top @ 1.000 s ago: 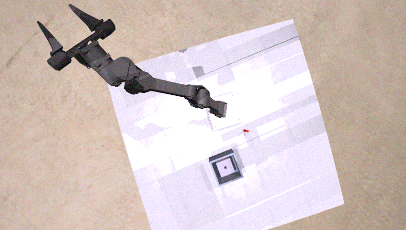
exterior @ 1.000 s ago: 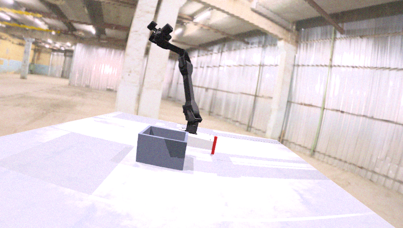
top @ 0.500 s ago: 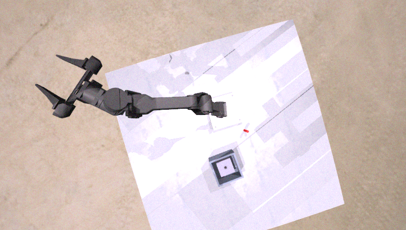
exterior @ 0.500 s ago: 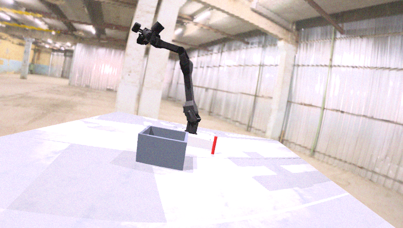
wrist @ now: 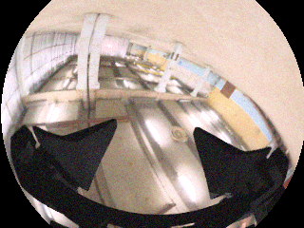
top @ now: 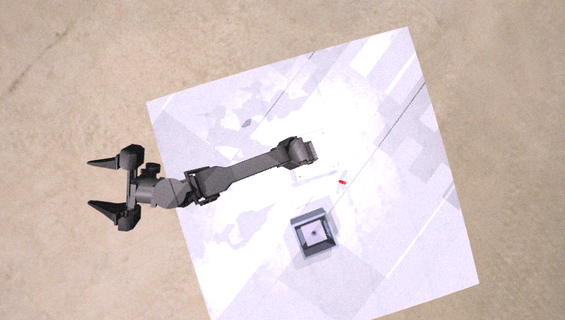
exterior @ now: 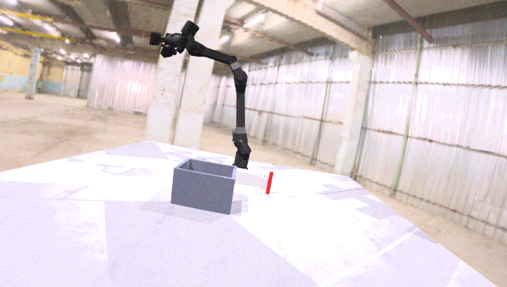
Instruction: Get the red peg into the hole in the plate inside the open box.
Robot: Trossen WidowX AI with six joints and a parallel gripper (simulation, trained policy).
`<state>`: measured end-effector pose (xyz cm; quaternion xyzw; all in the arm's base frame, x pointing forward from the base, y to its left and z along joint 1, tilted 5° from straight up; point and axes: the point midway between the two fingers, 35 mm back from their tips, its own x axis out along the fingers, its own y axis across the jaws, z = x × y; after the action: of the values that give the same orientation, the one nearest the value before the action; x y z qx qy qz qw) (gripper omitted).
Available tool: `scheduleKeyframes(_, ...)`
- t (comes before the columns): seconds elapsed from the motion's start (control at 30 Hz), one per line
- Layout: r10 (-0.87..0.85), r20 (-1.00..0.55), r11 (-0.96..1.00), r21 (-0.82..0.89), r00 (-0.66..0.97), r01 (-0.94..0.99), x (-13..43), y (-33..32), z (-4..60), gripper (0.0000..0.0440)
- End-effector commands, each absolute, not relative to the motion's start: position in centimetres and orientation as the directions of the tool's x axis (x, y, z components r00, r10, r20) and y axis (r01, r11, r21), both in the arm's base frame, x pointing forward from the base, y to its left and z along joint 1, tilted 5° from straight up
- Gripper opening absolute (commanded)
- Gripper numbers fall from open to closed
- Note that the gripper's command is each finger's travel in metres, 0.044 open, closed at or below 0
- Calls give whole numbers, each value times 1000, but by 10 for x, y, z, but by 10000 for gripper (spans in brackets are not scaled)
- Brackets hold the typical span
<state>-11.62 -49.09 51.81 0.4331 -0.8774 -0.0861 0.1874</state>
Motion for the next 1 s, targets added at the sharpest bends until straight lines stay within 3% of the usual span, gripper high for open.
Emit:
scheduleKeyframes(0.0, -847, 196, 529, 406, -494, -745, -83, -497, 502, 440)
scheduleKeyframes(0.47, -976, -24, 140, 697, -218, -703, 53, -484, 446, 440)
scheduleKeyframes(0.97, -968, -233, -251, 866, 94, -432, 179, -416, 399, 440)
